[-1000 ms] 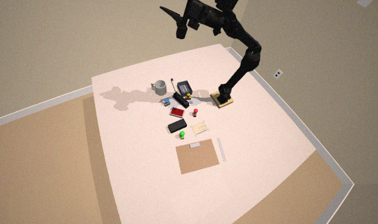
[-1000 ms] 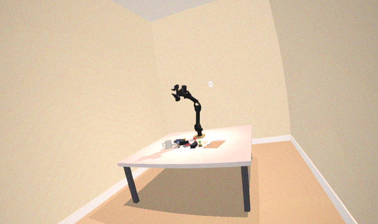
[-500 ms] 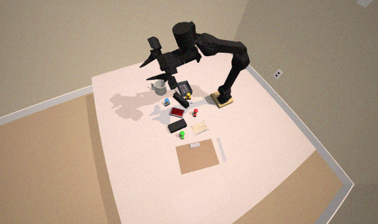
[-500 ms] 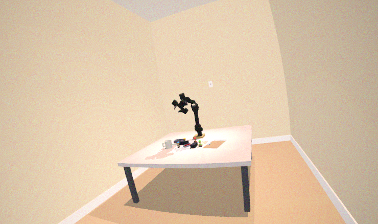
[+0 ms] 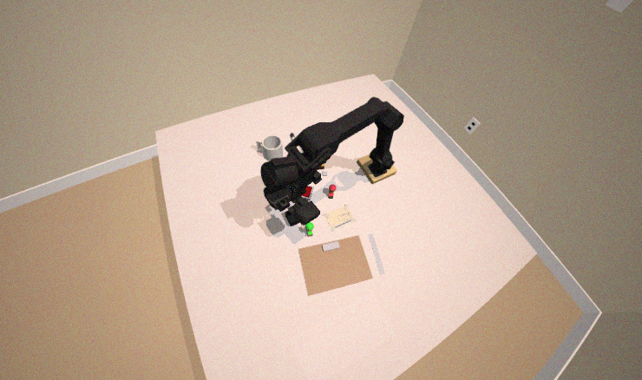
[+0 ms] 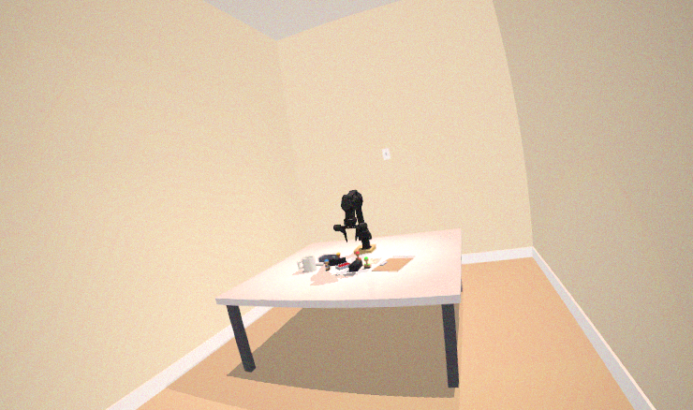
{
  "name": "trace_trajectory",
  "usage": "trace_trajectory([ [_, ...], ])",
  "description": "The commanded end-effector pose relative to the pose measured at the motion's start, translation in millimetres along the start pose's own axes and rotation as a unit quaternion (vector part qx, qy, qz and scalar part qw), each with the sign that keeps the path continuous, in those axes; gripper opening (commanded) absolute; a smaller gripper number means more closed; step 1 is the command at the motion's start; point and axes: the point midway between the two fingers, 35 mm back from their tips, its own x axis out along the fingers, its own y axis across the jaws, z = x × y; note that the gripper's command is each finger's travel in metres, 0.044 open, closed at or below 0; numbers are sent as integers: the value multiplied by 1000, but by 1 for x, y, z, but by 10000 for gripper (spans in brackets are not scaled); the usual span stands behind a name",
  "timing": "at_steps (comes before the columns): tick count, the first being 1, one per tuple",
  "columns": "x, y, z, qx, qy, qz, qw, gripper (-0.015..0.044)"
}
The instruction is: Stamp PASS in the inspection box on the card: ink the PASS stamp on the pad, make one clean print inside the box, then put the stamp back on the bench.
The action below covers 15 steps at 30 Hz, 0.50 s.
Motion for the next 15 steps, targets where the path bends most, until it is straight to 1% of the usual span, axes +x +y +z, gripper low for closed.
trace_trajectory([
  [1, 32, 35, -36, 67, 110, 22, 991, 228],
  [3, 45, 52, -58, 100, 167, 21, 981, 228],
  [5, 50, 61, -70, 119, 201, 16, 972, 228],
  [15, 50, 64, -77, 121, 205, 15, 971, 228],
])
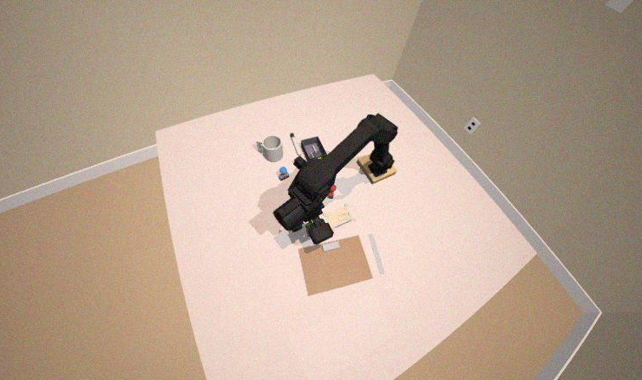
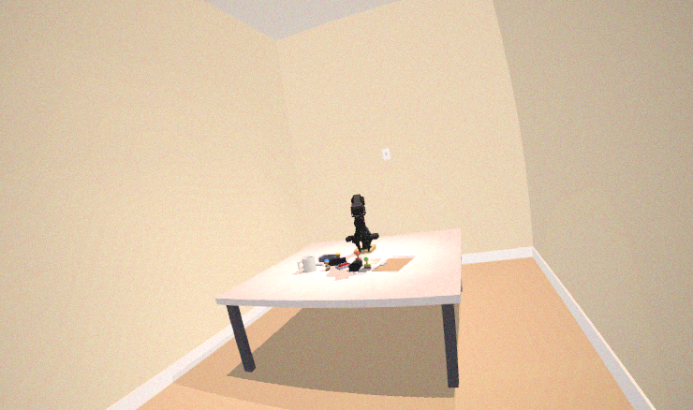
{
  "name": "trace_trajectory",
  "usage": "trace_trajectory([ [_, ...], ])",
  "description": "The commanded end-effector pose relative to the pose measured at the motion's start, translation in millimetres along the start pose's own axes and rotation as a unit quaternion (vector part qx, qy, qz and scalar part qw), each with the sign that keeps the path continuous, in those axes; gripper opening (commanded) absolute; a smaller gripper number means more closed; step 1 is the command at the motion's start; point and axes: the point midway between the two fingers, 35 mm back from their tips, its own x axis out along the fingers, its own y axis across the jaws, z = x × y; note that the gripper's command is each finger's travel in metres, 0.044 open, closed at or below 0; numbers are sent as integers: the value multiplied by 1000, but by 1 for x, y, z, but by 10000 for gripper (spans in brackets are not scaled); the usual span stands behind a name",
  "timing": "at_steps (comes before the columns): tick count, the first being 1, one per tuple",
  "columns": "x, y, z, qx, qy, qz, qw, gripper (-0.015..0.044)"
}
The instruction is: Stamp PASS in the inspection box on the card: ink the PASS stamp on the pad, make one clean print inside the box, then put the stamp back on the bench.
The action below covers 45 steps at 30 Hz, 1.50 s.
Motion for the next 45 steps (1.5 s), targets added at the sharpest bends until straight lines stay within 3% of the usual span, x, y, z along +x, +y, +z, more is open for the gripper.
trace_trajectory([
  [1, 2, 1, -4, 3, 5, 1, 1000, 228],
  [45, 74, 1, -5, 3, 5, 1, 1000, 228],
])
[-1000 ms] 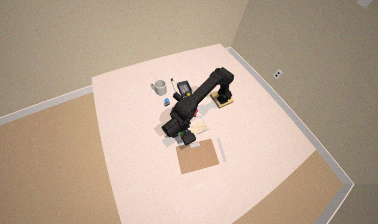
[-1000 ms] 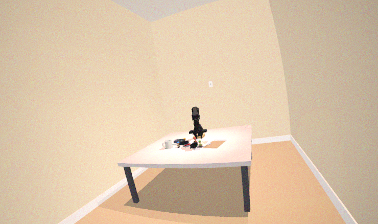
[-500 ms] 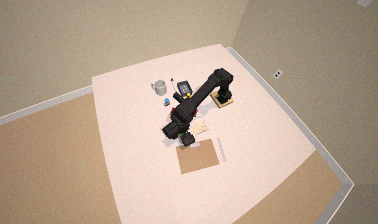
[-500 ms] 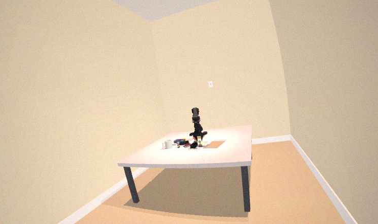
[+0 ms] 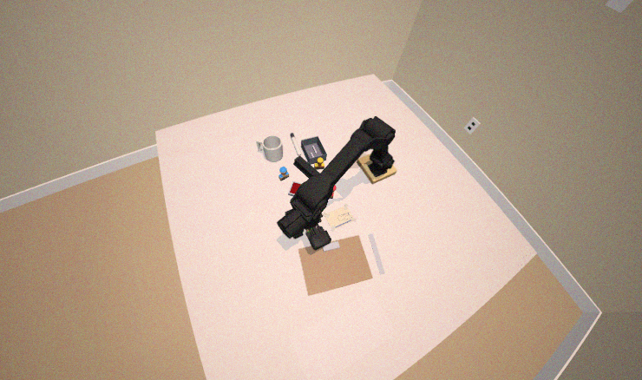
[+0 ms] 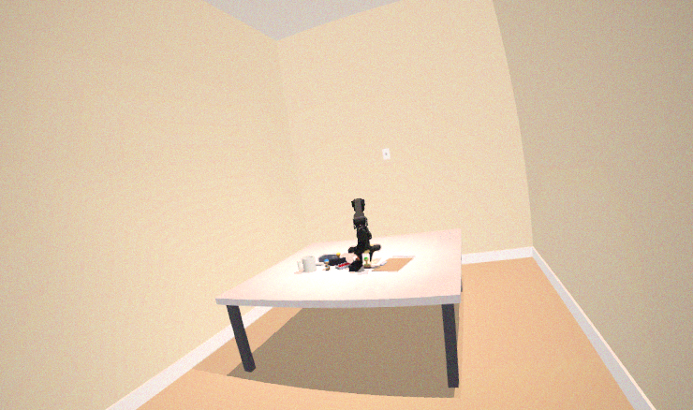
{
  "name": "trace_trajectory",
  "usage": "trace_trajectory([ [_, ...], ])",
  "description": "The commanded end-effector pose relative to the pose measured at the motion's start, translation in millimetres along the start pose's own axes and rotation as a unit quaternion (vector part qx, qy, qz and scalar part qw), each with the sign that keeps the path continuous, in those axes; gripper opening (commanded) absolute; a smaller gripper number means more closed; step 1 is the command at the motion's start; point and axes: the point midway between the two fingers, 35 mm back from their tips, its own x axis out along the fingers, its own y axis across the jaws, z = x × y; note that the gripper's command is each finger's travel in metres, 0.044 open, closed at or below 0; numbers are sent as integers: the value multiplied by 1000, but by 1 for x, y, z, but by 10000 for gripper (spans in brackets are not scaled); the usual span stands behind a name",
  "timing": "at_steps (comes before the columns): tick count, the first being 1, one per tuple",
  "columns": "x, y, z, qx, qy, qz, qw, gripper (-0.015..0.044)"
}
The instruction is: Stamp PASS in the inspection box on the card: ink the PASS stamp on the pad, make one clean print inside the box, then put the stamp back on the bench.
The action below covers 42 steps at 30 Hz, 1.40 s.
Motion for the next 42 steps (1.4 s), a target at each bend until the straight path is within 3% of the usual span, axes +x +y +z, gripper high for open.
trace_trajectory([
  [1, 8, 0, -2, 2, 2, 1, 1000, 228],
  [5, 9, 0, -2, 2, 2, 1, 1000, 228],
  [26, 6, 0, -1, 0, 1, 0, 1000, 88],
  [30, 5, 0, -1, 0, 1, 0, 1000, 0],
  [42, -1, 0, 0, 0, 1, -1, 1000, 0],
])
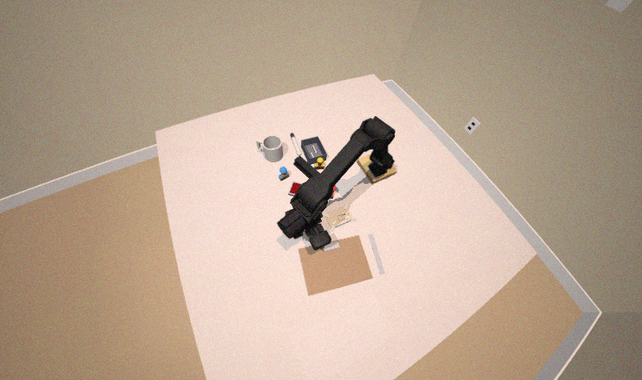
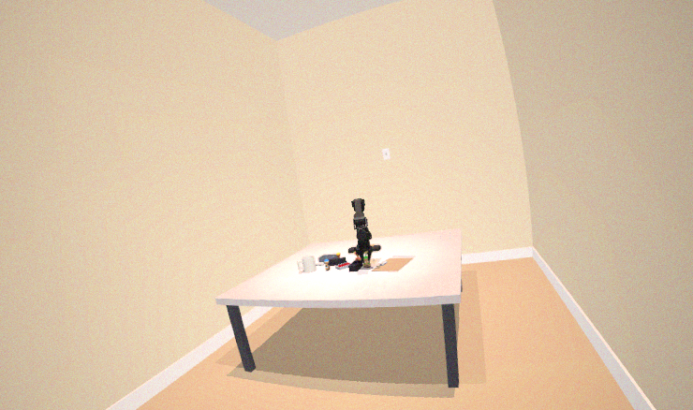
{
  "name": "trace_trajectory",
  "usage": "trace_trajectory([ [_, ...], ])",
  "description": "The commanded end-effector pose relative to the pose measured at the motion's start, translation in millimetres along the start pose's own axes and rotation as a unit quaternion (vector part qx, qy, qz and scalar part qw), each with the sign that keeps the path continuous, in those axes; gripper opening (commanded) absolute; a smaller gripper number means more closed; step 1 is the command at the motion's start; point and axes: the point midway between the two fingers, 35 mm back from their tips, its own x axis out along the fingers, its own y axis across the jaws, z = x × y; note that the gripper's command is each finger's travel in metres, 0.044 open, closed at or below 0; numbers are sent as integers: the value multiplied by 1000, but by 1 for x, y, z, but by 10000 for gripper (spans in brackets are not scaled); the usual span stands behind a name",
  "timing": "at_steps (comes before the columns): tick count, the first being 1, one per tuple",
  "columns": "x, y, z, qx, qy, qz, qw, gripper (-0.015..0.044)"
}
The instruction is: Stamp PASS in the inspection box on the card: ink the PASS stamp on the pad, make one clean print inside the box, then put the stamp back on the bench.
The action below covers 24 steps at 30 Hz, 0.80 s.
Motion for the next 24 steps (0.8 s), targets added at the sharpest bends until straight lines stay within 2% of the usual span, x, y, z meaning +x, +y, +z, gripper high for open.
trace_trajectory([
  [1, -3, 0, 1, 0, -1, 0, 1000, 0],
  [24, -15, 1, 2, 0, -1, 0, 1000, 0],
])
